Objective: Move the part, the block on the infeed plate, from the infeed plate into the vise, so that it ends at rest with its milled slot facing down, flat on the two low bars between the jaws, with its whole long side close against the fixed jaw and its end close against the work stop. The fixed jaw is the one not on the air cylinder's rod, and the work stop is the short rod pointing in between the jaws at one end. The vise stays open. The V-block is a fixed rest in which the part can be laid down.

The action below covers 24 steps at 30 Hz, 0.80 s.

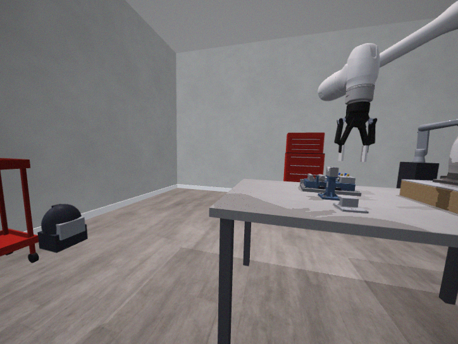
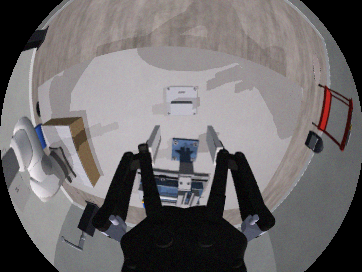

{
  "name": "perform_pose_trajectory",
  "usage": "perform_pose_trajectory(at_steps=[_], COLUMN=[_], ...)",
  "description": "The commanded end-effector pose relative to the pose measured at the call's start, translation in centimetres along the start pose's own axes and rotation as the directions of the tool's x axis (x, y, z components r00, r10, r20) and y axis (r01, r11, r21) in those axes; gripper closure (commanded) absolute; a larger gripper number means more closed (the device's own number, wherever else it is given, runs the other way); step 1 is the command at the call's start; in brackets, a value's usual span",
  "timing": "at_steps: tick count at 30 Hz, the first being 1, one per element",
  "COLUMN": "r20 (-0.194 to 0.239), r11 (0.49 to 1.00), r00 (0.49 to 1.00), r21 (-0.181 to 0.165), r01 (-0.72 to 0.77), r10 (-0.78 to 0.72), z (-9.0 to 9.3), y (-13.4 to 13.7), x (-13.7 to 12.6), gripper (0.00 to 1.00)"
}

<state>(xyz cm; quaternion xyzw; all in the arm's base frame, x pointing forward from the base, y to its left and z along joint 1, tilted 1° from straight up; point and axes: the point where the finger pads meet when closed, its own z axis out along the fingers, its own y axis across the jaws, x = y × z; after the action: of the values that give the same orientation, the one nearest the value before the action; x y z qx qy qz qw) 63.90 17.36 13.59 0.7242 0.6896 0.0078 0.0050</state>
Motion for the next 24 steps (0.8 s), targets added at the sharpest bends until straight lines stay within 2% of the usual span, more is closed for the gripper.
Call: perform_pose_trajectory(at_steps=[1,3,24], r20=[0.004,0.004,0.004], r11=[1.000,1.000,1.000], r00=[1.000,1.000,1.000], r21=[0.008,0.008,0.008], r01=[0.001,0.001,0.001], r10=[-0.001,-0.001,-0.001], z=[1.3,1.3,6.3], y=[-0.4,-0.4,-0.4], x=[0.0,0.0,-0.1], gripper=[0.49,0.49,0.49])
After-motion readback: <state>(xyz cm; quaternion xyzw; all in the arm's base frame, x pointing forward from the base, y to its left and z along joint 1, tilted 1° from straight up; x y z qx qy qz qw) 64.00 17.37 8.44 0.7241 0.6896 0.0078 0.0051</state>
